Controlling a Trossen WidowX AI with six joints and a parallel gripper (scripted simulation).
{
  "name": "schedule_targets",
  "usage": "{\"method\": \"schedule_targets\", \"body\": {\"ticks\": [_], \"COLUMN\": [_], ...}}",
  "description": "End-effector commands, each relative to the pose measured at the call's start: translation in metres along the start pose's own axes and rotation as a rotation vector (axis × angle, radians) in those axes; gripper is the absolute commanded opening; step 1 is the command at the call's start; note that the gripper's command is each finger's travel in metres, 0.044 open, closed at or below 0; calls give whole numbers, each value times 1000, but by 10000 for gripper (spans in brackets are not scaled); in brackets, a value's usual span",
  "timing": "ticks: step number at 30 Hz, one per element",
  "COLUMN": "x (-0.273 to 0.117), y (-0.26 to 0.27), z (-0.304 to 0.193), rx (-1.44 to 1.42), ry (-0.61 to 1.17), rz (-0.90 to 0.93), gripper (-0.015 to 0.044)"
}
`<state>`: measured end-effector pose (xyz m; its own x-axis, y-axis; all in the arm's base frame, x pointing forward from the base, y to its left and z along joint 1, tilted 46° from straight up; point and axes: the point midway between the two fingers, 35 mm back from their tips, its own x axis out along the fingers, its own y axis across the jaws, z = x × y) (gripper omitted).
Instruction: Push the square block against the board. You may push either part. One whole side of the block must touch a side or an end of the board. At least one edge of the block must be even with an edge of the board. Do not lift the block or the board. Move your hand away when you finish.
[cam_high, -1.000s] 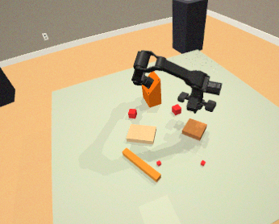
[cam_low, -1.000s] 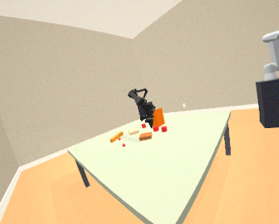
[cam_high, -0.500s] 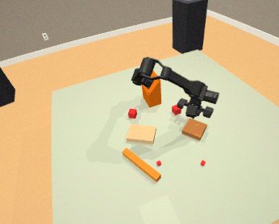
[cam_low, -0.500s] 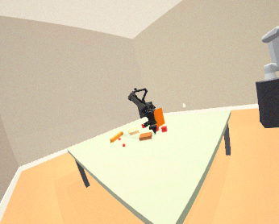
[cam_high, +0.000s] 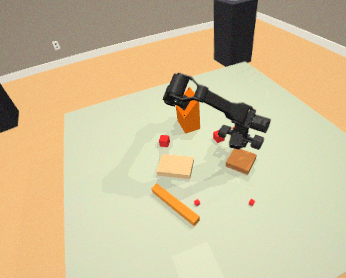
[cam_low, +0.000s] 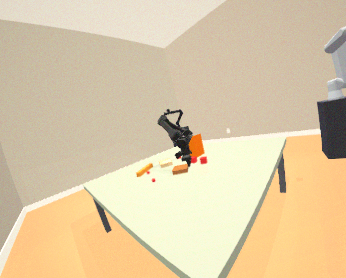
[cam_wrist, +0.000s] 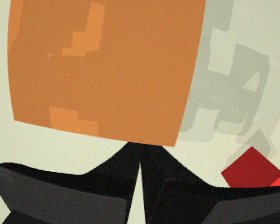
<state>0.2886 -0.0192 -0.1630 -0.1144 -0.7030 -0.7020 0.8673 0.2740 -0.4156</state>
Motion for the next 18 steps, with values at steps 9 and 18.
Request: {"method": "schedule_targets", "body": {"ticks": [9,18], "x": [0,0], "y": [1,3], "z": [20,34], "rx": [0,0], "ry": [-5,-5], "rz": [-1,-1], "gripper": [0,0]}}
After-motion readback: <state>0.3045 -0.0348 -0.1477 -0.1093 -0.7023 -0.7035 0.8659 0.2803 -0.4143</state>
